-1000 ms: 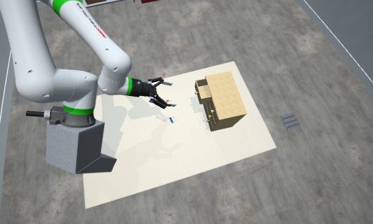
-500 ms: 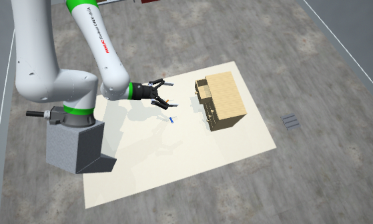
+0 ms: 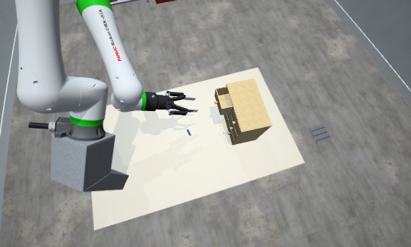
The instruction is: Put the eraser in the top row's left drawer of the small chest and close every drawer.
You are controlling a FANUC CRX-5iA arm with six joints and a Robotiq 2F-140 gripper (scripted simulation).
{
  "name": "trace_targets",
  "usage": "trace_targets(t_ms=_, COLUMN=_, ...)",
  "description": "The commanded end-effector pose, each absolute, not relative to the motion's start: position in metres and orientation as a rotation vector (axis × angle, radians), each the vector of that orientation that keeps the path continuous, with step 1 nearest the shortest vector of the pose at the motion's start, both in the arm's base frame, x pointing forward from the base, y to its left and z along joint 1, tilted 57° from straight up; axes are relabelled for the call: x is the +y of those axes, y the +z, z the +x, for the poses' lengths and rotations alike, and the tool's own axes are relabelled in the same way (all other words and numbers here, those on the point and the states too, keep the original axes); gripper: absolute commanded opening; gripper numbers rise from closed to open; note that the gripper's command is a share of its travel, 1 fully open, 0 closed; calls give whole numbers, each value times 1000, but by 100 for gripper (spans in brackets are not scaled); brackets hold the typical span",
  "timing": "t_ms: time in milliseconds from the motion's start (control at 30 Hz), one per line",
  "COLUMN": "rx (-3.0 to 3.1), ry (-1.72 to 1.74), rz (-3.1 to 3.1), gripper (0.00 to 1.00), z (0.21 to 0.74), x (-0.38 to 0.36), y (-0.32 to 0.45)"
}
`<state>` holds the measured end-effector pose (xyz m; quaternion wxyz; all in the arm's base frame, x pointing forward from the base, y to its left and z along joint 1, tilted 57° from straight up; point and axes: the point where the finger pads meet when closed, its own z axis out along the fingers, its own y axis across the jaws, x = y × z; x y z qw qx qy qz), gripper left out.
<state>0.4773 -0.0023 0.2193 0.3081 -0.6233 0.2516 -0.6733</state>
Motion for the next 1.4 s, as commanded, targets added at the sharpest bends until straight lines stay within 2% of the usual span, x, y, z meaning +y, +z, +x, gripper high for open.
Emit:
trace_targets(t_ms=0, rx=665, ry=-1780, rz=-1648, gripper=0, z=477, x=-2, y=219)
trace_targets(t_ms=633, rx=665, ry=-1780, rz=-1648, gripper=0, z=481, x=-3, y=220)
trace_targets(t_ms=1367, rx=665, ry=-1780, rz=-1648, gripper=0, z=537, x=-10, y=235)
